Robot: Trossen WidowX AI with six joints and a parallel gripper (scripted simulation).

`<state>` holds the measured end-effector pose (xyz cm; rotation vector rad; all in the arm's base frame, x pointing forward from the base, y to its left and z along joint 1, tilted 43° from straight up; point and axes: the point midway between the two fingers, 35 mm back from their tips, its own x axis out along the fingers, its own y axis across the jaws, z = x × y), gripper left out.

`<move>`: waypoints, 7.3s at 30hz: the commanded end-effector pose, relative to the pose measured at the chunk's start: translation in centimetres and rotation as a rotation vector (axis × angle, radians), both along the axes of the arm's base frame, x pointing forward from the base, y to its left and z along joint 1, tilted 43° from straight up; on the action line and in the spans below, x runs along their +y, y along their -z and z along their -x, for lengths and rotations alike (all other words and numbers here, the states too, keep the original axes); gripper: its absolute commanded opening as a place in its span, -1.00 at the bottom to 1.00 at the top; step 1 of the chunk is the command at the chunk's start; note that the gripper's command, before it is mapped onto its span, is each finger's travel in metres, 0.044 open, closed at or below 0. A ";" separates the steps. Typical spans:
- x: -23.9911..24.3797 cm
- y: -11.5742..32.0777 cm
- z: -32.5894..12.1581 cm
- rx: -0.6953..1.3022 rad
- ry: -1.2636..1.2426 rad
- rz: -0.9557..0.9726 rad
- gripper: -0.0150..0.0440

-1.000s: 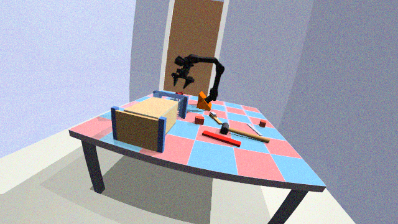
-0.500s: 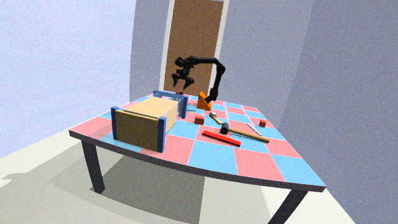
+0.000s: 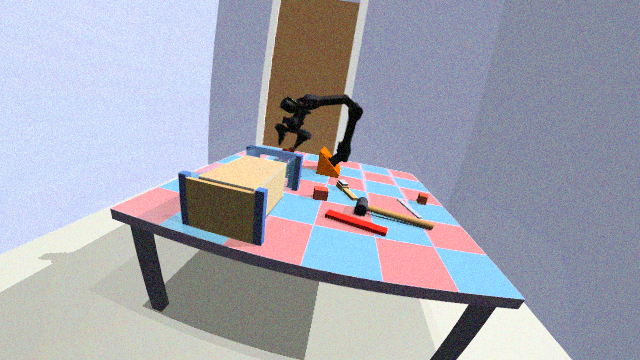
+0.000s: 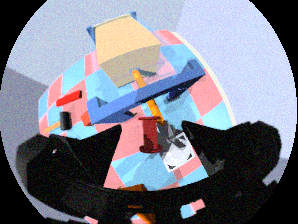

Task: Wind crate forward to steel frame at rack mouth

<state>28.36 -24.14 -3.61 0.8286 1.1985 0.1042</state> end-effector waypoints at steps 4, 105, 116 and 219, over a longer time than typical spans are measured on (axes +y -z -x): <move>0.9 0.9 0.0 0.000 0.006 -0.007 1.00; 5.9 0.5 3.7 0.003 0.006 -0.010 -0.49; 6.4 0.0 5.0 0.004 0.006 -0.011 -0.49; 4.3 1.9 17.2 0.014 0.006 -0.007 -0.49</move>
